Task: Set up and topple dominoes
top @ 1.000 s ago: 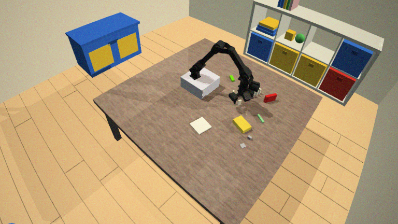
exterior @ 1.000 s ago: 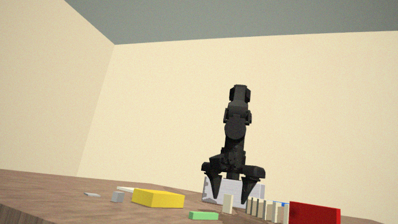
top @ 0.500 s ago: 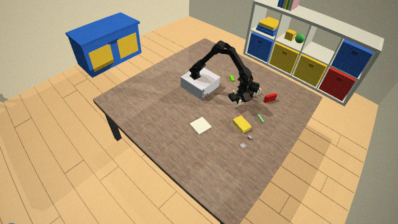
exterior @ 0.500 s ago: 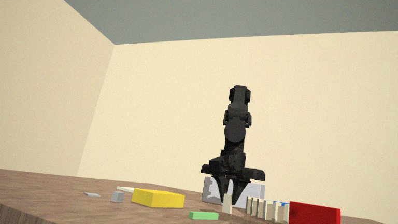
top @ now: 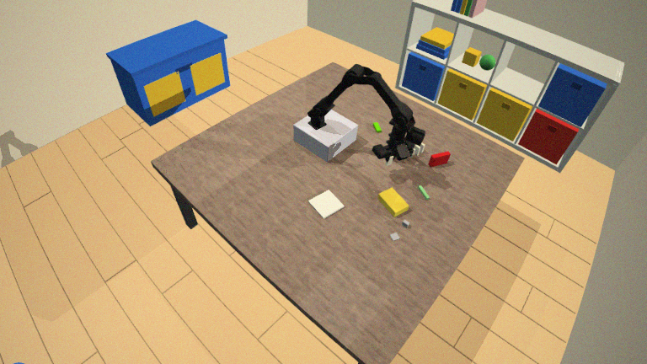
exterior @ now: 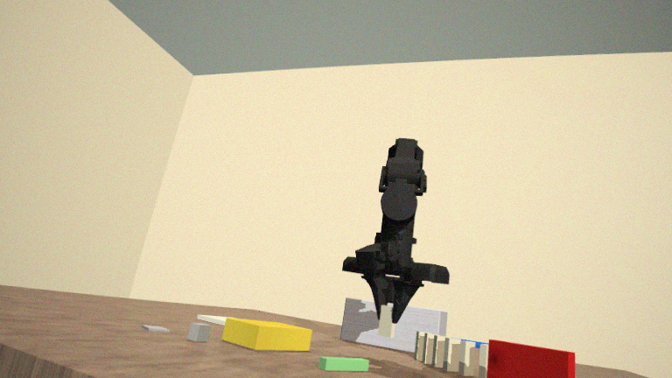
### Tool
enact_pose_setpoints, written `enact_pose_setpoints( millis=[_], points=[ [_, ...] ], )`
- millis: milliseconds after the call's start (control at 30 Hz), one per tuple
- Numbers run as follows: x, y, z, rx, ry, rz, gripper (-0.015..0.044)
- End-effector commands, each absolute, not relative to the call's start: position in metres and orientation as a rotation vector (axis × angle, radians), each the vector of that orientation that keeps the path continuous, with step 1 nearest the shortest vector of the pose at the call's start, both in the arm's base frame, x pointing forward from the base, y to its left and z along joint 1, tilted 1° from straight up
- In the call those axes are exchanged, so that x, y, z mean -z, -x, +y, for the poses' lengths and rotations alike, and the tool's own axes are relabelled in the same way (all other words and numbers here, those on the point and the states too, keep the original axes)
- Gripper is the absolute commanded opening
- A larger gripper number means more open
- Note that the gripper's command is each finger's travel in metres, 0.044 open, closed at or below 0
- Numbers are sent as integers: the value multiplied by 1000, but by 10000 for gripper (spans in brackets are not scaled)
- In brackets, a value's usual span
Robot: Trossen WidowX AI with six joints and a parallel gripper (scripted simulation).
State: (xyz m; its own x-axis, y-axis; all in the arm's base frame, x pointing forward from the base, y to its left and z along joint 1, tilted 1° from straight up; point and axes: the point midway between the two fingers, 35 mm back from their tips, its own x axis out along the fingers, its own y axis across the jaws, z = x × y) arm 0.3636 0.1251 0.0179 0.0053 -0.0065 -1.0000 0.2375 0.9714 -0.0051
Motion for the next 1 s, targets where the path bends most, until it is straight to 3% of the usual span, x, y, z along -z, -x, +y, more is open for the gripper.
enact_pose_setpoints(
  millis=[0,333,667,967],
  points=[
    [-88,-366,127,178,-200,1514,107],
    [-117,-353,127,125,-145,1520,107],
    [-109,-242,138,-594,608,1444,107],
    [-109,-240,138,-606,621,1441,107]
  ],
)
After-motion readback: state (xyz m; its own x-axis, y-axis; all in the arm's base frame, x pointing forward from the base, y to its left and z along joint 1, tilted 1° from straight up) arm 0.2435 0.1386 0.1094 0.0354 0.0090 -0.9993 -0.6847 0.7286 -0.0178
